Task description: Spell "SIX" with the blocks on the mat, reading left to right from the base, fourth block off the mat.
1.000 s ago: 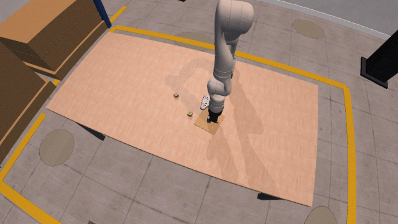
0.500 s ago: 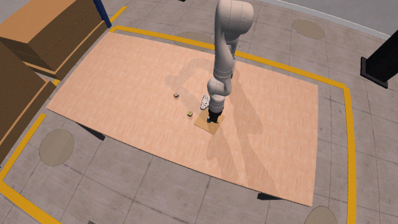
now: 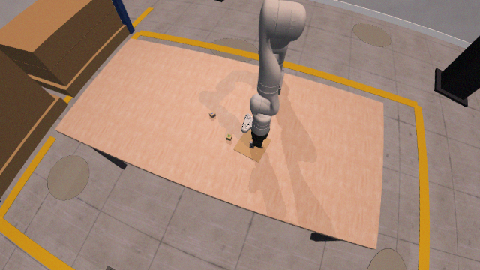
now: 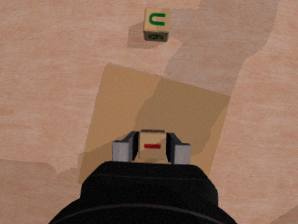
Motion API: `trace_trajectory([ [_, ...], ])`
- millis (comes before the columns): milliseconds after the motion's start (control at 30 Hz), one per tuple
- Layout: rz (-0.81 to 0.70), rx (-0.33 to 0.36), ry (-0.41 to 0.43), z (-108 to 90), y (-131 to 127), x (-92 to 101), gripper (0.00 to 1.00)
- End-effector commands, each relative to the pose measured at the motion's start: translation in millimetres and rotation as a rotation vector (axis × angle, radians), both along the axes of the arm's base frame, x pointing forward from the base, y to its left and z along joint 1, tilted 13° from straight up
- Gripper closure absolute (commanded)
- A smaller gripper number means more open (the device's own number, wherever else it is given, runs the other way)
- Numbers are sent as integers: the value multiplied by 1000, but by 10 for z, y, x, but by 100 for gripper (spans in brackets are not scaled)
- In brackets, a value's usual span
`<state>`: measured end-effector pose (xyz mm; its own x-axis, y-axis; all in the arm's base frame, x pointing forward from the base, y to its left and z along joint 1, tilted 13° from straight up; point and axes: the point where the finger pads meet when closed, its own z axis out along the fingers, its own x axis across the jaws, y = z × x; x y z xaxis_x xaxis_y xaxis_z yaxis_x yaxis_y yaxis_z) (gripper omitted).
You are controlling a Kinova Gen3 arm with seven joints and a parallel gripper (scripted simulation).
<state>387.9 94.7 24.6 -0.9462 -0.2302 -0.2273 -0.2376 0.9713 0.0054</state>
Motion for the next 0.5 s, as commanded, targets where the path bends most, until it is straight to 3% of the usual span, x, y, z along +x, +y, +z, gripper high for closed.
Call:
trace_trajectory([
  [0,0,1,-1,5,1,3,33],
  [133,0,1,-1,5,1,3,27],
  [167,0,1,-1,5,1,3,21],
  [467,0,1,-1,5,1,3,21],
])
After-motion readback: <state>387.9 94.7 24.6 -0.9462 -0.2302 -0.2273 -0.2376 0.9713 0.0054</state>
